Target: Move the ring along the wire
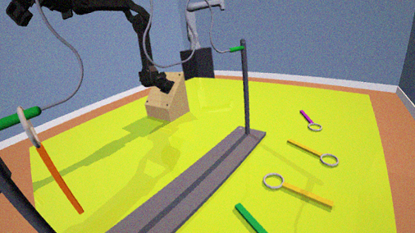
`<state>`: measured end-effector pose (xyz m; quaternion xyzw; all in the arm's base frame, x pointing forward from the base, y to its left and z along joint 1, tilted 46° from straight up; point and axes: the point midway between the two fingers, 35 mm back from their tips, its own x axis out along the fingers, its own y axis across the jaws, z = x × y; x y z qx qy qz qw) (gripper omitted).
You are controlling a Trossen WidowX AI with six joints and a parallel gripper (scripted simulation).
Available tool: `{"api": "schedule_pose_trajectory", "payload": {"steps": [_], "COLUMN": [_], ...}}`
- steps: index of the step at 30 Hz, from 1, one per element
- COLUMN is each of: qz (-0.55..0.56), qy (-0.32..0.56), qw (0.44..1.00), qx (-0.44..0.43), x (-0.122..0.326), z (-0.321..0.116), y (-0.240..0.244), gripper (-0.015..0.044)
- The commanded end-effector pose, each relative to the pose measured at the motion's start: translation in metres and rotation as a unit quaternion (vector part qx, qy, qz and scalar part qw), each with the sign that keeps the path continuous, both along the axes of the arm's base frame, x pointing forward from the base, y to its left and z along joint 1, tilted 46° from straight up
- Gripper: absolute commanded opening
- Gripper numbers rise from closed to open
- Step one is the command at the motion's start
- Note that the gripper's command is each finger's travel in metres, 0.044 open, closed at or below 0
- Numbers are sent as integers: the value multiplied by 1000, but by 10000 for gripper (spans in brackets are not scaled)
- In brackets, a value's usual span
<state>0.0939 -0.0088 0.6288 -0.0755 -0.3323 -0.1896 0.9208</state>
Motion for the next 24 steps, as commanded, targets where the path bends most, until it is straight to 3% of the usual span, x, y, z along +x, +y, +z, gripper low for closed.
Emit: {"api": "schedule_pose_trajectory", "payload": {"steps": [1, 12, 24], "qz": [-4, -12, 25], "qy": [47, 168, 275], "qw": [999, 983, 947], "qx": [-12, -80, -163], "x": [22, 85, 160], "z": [-2, -27, -107], "y": [-39, -138, -242], "gripper": [160, 160, 160]}}
